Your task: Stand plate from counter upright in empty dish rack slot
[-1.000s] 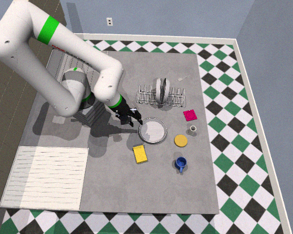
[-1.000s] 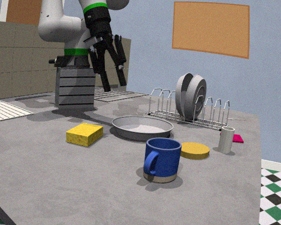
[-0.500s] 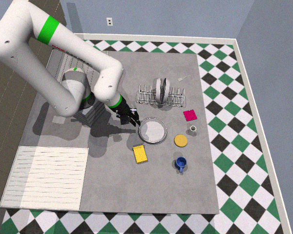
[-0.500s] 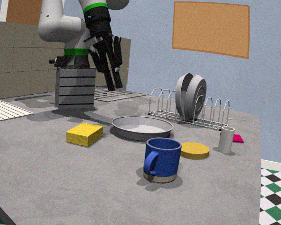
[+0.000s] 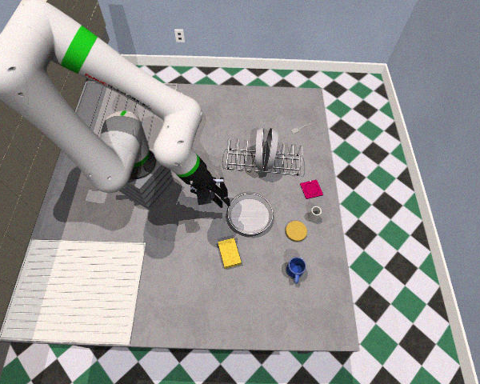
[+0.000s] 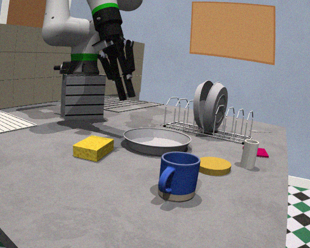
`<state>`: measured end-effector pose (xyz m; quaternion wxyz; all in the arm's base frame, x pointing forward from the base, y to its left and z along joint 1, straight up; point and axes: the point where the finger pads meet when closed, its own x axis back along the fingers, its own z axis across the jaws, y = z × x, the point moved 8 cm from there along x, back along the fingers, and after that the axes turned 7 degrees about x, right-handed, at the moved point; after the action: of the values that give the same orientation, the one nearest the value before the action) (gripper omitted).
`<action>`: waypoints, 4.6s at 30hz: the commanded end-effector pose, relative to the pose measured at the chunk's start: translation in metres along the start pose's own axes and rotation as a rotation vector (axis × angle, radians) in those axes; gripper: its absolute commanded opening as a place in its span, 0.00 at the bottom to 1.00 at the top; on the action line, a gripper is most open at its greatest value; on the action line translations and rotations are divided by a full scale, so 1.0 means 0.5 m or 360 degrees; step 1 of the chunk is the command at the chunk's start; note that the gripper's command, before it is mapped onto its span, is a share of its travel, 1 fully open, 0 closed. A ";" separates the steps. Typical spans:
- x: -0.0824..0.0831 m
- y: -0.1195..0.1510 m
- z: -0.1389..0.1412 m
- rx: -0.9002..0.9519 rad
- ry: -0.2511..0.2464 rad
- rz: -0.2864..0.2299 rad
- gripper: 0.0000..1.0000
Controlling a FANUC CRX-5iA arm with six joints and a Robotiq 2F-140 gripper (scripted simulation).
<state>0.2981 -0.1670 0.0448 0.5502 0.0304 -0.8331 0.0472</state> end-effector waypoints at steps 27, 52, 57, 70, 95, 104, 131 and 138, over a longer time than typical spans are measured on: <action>-0.085 0.006 0.035 0.0001 -0.0001 0.0001 0.24; -0.129 0.009 0.053 0.0001 -0.0001 0.0001 0.24; -0.129 0.009 0.053 0.0001 -0.0001 0.0001 0.24; -0.129 0.009 0.053 0.0001 -0.0001 0.0001 0.24; -0.129 0.009 0.053 0.0001 -0.0001 0.0001 0.24; -0.130 0.009 0.053 0.0001 -0.0001 0.0001 0.24; -0.143 0.009 0.053 0.0001 -0.0001 0.0001 0.24; -0.148 0.009 0.053 0.0001 -0.0001 0.0001 0.24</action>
<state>0.3014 -0.1655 -0.0327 0.5504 0.0303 -0.8330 0.0472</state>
